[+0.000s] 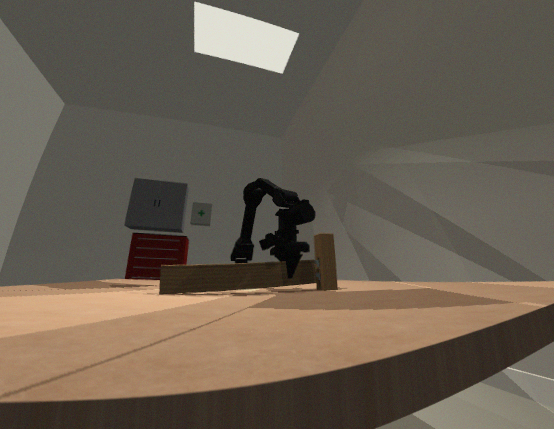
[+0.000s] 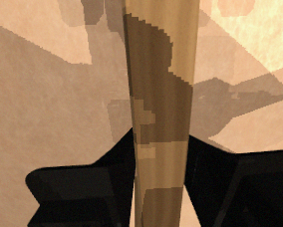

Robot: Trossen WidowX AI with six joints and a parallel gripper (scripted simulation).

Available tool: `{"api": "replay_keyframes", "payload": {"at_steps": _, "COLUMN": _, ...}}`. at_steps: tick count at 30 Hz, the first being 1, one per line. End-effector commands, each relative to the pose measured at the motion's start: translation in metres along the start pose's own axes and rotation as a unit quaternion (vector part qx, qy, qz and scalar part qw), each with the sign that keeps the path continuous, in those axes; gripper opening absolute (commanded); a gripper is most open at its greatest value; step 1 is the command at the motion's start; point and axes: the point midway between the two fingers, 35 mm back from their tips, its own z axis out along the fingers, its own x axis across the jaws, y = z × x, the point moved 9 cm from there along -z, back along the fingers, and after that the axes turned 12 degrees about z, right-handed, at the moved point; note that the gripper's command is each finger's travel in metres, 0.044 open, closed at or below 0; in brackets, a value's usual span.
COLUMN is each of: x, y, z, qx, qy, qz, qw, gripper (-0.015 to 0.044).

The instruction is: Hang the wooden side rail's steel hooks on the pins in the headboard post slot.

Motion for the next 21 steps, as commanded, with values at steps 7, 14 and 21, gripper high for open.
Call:
{"api": "replay_keyframes", "payload": {"at_steps": 7, "x": 0.0000, "y": -0.0028, "z": -0.0024, "qx": 0.003, "qy": 0.004, "qz": -0.001, "qw": 1.000, "gripper": 0.0000}}
{"api": "replay_keyframes", "payload": {"at_steps": 14, "x": 0.0003, "y": -0.0036, "z": -0.0020, "qx": 0.003, "qy": 0.004, "qz": -0.001, "qw": 1.000, "gripper": 0.0000}}
{"api": "replay_keyframes", "payload": {"at_steps": 21, "x": 0.0008, "y": -0.0045, "z": -0.0020, "qx": 0.003, "qy": 0.004, "qz": -0.001, "qw": 1.000, "gripper": 0.0000}}
